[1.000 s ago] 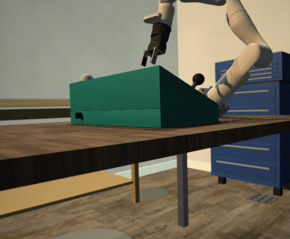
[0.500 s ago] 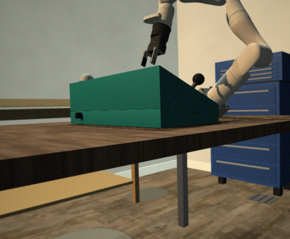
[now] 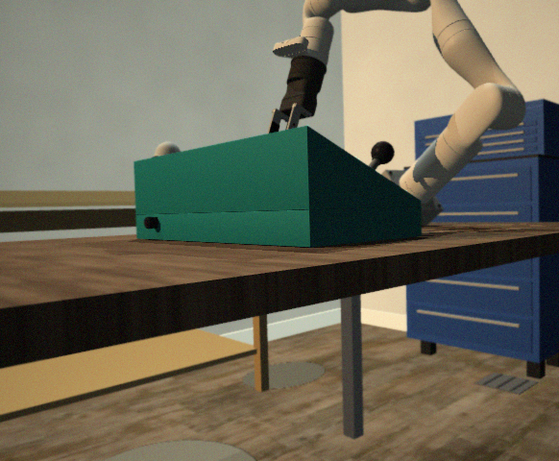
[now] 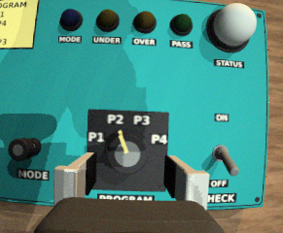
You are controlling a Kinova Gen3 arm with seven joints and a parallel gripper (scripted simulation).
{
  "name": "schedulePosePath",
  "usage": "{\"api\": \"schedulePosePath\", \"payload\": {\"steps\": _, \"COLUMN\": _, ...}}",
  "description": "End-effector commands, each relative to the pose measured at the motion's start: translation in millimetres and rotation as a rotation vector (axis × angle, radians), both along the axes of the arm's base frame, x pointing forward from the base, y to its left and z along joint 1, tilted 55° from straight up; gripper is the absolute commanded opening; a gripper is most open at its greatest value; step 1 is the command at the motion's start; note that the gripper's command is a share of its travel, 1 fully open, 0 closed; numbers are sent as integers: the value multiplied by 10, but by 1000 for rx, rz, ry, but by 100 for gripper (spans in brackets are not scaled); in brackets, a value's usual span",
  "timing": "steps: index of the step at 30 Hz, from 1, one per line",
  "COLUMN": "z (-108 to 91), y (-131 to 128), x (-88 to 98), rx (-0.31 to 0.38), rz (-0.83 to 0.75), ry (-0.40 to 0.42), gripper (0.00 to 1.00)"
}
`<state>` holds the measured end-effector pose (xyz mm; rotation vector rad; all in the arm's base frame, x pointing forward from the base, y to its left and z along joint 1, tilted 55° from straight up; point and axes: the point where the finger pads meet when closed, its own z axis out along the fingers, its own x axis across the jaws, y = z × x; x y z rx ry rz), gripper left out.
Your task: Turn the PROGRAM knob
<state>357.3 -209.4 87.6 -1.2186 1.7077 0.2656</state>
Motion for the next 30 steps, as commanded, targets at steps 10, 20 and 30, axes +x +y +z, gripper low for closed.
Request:
{"api": "schedulePosePath", "payload": {"steps": 10, "z": -203, "y": 308, "x": 254, "rx": 2, "rz": 8, "ry": -1, "gripper": 100}}
{"api": "schedulePosePath", "payload": {"steps": 20, "z": -363, "y": 520, "x": 442, "rx": 2, "rz": 8, "ry": -1, "gripper": 100}}
{"api": "schedulePosePath", "payload": {"steps": 30, "z": -493, "y": 692, "x": 594, "rx": 2, "rz": 8, "ry": -1, "gripper": 100}}
